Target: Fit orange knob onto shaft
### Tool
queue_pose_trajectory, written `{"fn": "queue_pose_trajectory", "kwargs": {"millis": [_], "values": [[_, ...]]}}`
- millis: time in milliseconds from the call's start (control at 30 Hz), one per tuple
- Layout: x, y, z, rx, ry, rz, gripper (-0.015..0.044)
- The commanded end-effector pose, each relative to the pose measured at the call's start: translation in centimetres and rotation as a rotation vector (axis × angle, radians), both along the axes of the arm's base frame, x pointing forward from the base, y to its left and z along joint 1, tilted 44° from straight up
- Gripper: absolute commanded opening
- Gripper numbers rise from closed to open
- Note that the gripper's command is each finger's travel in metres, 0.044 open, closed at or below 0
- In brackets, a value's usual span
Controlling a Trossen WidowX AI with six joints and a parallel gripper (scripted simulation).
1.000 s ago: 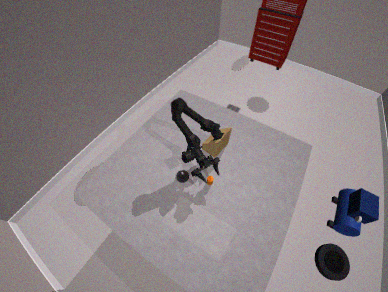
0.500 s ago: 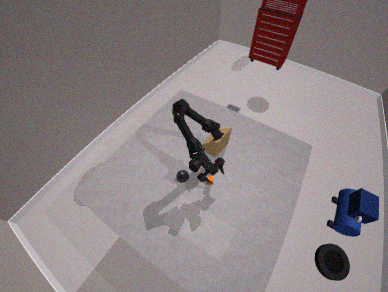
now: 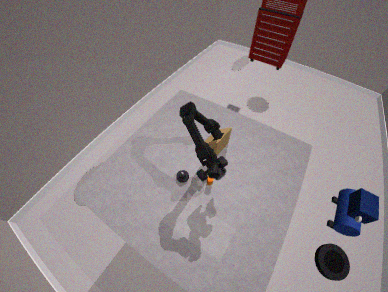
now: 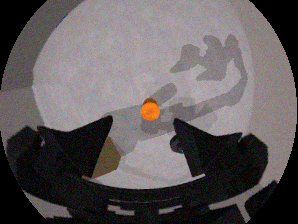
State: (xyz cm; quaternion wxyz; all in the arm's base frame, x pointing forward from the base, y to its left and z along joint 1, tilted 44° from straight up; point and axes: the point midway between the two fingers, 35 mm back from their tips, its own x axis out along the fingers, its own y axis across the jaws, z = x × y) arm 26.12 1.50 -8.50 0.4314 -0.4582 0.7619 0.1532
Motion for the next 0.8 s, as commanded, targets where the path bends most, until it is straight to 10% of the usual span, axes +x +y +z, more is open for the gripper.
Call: {"fn": "queue_pose_trajectory", "kwargs": {"millis": [0, 767], "values": [[0.7, 0.3, 1.3, -0.117, -0.007, 0.025, 0.0440], [-0.1, -3.2, -2.3, -0.117, 0.002, 0.036, 0.0440]]}}
